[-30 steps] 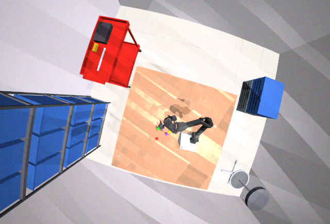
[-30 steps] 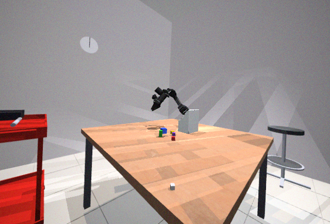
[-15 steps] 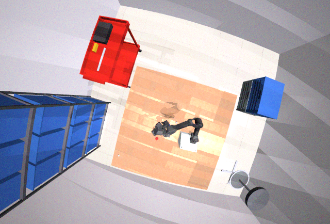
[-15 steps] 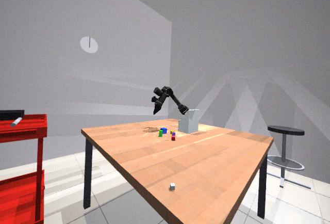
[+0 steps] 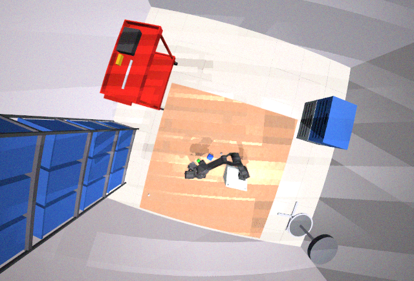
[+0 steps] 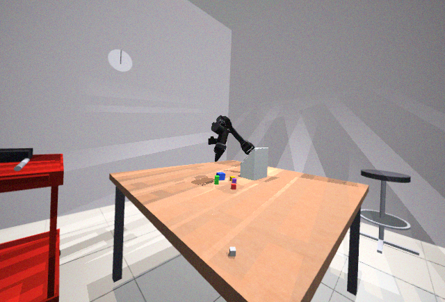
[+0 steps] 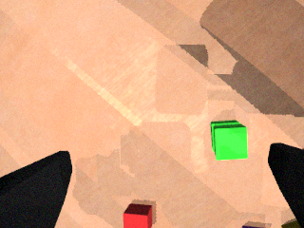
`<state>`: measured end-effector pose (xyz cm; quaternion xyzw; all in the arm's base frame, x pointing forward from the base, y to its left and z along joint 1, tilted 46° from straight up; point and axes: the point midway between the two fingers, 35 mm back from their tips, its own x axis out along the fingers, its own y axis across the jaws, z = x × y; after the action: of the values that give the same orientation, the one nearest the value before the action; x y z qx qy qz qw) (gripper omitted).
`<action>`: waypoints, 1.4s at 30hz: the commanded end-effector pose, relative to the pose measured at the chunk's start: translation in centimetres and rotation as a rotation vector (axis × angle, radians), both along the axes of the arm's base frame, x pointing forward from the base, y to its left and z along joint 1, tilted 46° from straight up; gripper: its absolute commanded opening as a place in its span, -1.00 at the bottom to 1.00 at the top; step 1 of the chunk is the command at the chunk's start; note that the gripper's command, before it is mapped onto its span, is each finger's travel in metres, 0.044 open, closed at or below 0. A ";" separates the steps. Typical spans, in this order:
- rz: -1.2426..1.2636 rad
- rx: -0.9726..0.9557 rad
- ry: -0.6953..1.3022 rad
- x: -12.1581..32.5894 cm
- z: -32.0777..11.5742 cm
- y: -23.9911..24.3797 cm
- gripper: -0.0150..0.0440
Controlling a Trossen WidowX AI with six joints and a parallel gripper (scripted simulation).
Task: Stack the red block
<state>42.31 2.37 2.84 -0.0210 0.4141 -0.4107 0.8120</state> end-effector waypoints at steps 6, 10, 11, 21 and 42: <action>-0.096 0.033 0.112 -0.6 -6.1 2.1 1.00; -0.142 0.034 0.158 -1.2 -8.6 2.8 1.00; -0.154 0.034 0.169 -1.4 -9.2 2.9 1.00; -0.224 0.022 0.228 -2.9 -12.0 3.5 1.00; -0.224 0.019 0.228 -3.1 -15.5 -0.1 1.00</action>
<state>39.37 2.83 -12.24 -0.0098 0.5056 -0.4888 0.7108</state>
